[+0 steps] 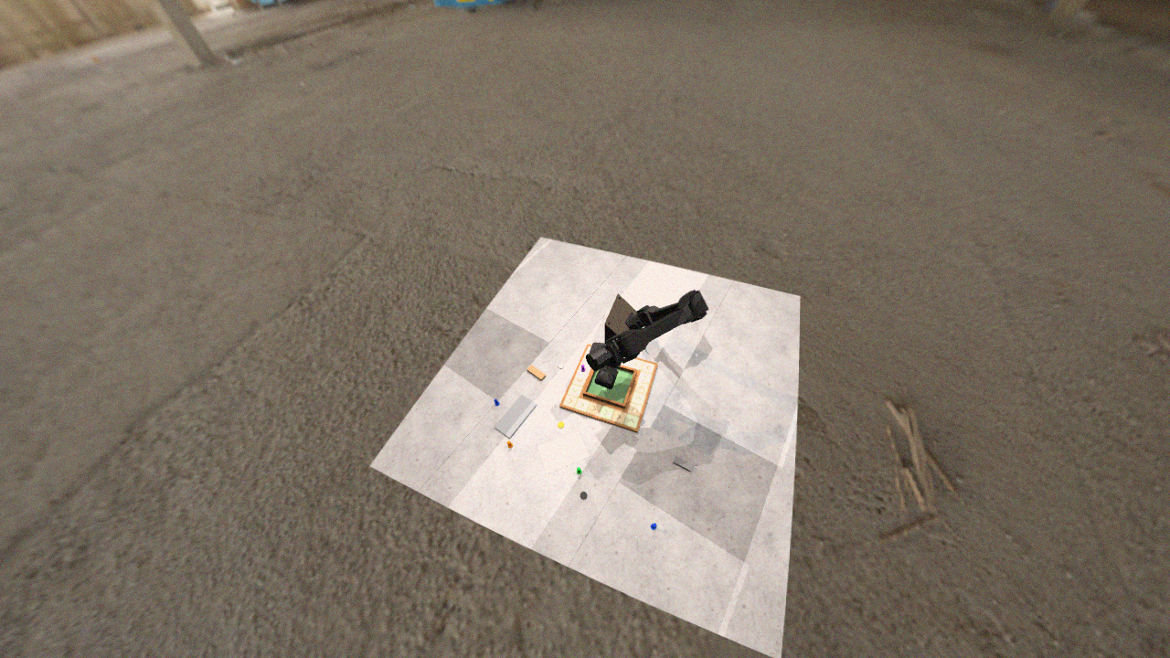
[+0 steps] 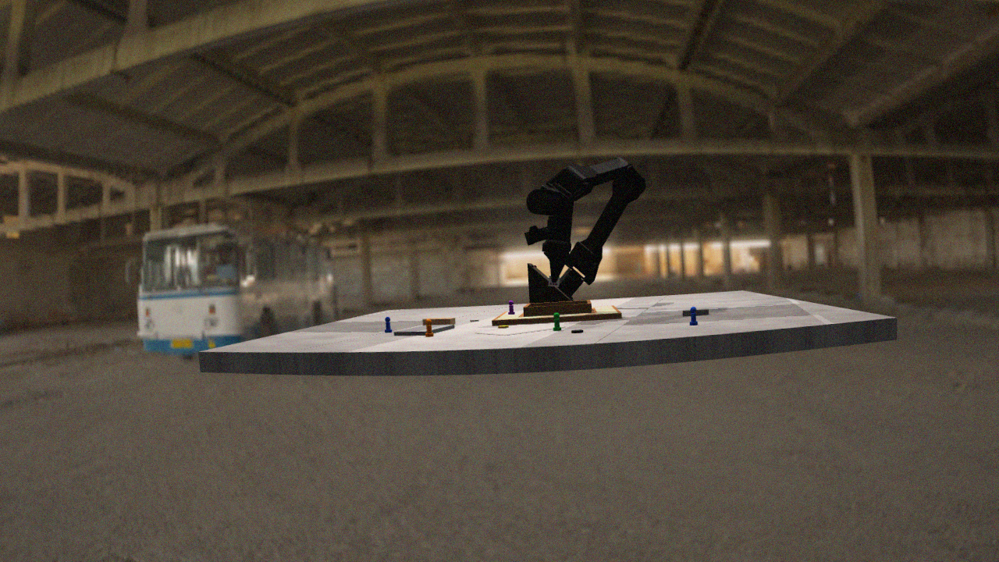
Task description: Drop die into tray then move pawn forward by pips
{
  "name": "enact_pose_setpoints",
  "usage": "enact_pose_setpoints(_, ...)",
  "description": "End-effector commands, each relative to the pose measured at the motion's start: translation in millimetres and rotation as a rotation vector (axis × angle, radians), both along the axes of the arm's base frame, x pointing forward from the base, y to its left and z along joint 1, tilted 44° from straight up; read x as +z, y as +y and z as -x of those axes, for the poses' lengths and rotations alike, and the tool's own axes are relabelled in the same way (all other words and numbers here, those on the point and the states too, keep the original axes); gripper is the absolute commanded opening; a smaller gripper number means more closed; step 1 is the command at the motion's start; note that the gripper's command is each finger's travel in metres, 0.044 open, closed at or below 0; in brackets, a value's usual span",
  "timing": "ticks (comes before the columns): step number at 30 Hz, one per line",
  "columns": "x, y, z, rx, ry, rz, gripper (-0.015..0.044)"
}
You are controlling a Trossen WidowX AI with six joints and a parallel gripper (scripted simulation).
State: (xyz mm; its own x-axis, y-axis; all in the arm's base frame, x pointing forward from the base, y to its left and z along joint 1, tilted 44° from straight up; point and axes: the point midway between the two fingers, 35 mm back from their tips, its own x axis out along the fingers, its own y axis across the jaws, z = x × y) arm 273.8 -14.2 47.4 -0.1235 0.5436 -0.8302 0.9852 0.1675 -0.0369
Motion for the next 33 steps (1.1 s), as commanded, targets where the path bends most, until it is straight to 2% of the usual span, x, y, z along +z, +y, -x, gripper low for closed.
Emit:
enact_pose_setpoints(1,-3,2,4,0.021,0.007,0.116,0.0)
enact_pose_setpoints(18,-6,3,5,-0.024,-0.131,0.654,0.0)
enact_pose_setpoints(22,1,3,3,-0.03,-0.142,0.672,0.0)
enact_pose_setpoints(26,35,3,-5,-0.031,-0.142,0.672,0.0)
enact_pose_setpoints(33,35,3,-2,-0.03,-0.142,0.672,0.0)
